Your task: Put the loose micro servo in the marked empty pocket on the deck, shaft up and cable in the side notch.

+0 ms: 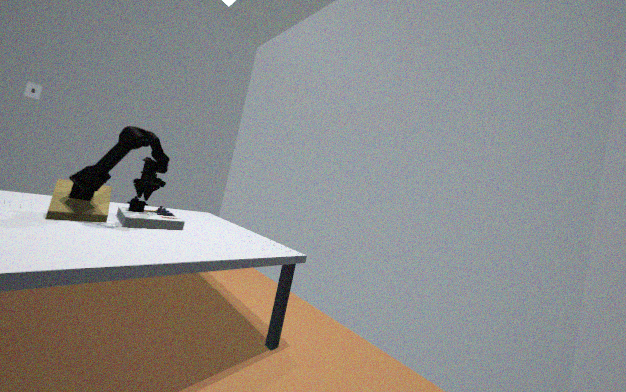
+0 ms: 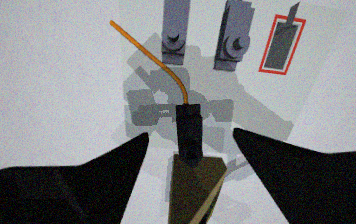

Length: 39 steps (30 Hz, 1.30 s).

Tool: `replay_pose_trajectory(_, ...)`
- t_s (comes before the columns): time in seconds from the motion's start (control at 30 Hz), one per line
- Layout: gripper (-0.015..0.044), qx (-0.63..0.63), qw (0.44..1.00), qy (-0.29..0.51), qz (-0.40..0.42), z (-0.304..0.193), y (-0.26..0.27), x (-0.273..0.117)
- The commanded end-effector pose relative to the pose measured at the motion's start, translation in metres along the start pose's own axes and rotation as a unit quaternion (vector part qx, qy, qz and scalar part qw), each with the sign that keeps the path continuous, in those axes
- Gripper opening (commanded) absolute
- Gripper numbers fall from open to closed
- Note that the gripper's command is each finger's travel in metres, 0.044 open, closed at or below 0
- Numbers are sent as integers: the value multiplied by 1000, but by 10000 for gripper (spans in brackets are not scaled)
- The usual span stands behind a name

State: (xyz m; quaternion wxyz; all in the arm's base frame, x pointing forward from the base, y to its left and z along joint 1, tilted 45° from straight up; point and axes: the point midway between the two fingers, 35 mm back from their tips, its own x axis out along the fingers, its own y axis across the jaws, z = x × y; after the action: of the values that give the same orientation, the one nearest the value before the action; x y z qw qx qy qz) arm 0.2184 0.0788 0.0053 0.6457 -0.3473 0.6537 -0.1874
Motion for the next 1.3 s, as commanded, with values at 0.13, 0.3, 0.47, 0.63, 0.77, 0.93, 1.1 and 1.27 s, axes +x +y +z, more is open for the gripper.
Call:
replay_pose_trajectory(0.13, 440, -5, 1000, -1, -3, 0, 0, 10)
replay_pose_trajectory(0.3, 440, -5, 1000, -1, -3, -1, 0, 18)
replay_pose_trajectory(0.47, 414, -5, 1000, -1, -3, -1, 0, 22)
replay_pose_trajectory(0.63, 282, -5, 1000, -1, -3, -1, 0, 22)
replay_pose_trajectory(0.77, 177, -5, 1000, -1, -3, -1, 0, 22)
replay_pose_trajectory(0.93, 105, -5, 1000, -1, -3, -1, 0, 22)
replay_pose_trajectory(1.1, 13, -5, 1000, -1, -3, 0, 0, 17)
replay_pose_trajectory(1.27, 0, -5, 1000, -1, -3, -6, -2, -5)
